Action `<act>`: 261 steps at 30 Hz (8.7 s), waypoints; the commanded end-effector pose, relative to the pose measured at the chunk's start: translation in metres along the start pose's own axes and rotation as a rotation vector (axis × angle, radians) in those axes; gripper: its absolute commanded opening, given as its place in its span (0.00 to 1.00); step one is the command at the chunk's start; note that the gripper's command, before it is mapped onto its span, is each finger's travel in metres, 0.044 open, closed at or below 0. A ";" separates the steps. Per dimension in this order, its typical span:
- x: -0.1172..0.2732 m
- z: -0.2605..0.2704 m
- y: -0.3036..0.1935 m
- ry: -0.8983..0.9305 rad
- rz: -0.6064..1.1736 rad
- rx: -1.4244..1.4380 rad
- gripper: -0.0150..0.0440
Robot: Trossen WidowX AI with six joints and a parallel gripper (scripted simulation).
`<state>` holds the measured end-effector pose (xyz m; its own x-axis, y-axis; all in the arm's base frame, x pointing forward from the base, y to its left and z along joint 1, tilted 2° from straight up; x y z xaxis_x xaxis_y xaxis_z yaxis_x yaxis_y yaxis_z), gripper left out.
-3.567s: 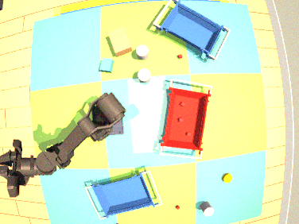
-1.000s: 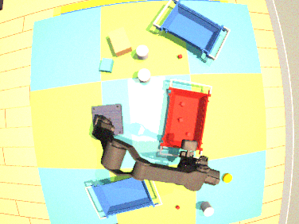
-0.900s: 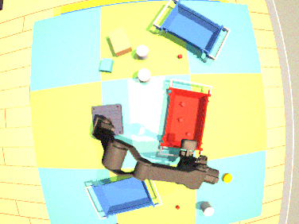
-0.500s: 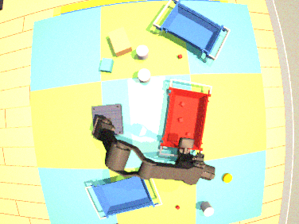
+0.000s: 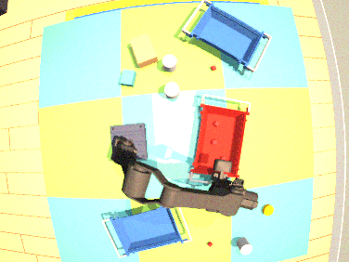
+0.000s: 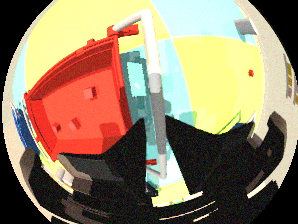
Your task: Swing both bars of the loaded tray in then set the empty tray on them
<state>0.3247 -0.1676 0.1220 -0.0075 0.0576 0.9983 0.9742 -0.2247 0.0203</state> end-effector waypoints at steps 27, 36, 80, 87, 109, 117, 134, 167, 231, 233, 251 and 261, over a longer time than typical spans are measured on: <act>0.016 0.057 0.009 0.025 -0.010 0.016 0.40; 0.024 0.056 0.008 0.031 -0.010 0.015 0.40; 0.071 0.113 0.029 0.033 -0.015 0.800 0.40; 0.063 0.173 0.039 0.027 -0.033 1.532 0.40; 0.048 0.282 0.033 -0.001 -0.066 2.780 0.40; 0.042 0.315 0.024 -0.017 -0.076 3.157 0.40; 0.041 0.315 0.025 -0.017 -0.076 3.157 0.40; 0.009 0.300 0.024 -0.017 -0.073 3.157 0.40; 0.029 0.245 0.021 -0.014 -0.056 3.161 0.25; 0.029 0.245 0.021 -0.014 -0.056 3.161 0.25; 0.029 0.245 0.020 -0.011 -0.054 3.161 0.25; 0.029 0.245 0.020 -0.011 -0.054 3.161 0.25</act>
<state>0.3997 0.0678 0.1377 -0.0216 0.0256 0.9994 -0.9784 0.2050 -0.0264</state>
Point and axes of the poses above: the point midway between the two fingers, 35 mm back from their tips, its own x axis back along the fingers, its own z axis across the jaws, y = z × x, the point moved 4 cm from there along x, back along the fingers, and after that the axes turned 5 degrees about x, right-handed, at the moved point
